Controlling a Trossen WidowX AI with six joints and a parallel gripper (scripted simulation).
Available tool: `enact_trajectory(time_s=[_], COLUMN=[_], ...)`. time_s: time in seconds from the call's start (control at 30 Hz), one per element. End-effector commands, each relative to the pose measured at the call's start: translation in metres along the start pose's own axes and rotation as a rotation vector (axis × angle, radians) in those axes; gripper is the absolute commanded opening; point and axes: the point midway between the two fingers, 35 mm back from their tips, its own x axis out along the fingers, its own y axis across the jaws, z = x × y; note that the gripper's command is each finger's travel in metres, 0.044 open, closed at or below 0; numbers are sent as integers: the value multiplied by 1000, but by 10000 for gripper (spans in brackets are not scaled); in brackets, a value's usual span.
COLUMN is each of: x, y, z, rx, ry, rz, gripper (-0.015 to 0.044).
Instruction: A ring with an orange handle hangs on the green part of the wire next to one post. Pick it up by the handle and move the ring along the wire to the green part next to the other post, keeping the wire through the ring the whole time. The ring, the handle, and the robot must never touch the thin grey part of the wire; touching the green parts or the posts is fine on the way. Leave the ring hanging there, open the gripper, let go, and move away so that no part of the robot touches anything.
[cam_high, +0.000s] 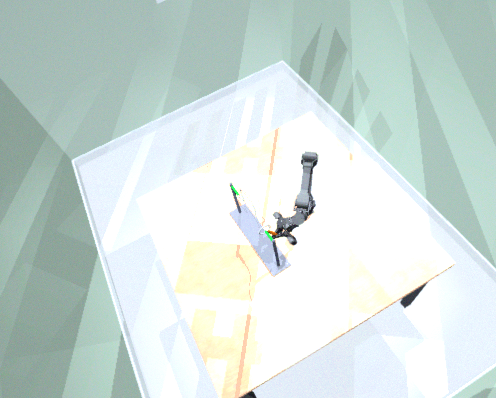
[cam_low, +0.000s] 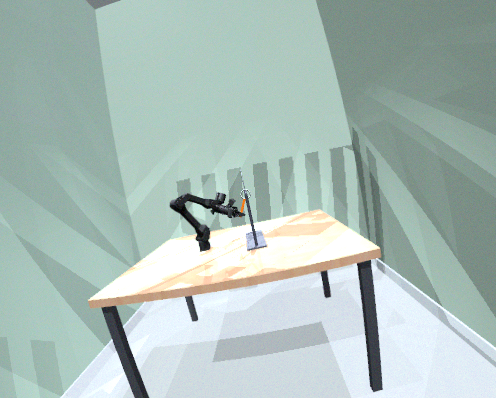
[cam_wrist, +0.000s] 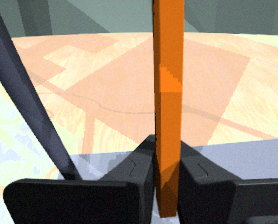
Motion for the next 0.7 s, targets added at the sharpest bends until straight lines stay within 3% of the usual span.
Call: enact_trajectory(time_s=[0.0, 0.67], x=[0, -3], y=[4, 24], z=[1, 1], rx=[7, 9], ry=[-2, -4], rz=[-3, -2], gripper=[-150, -150])
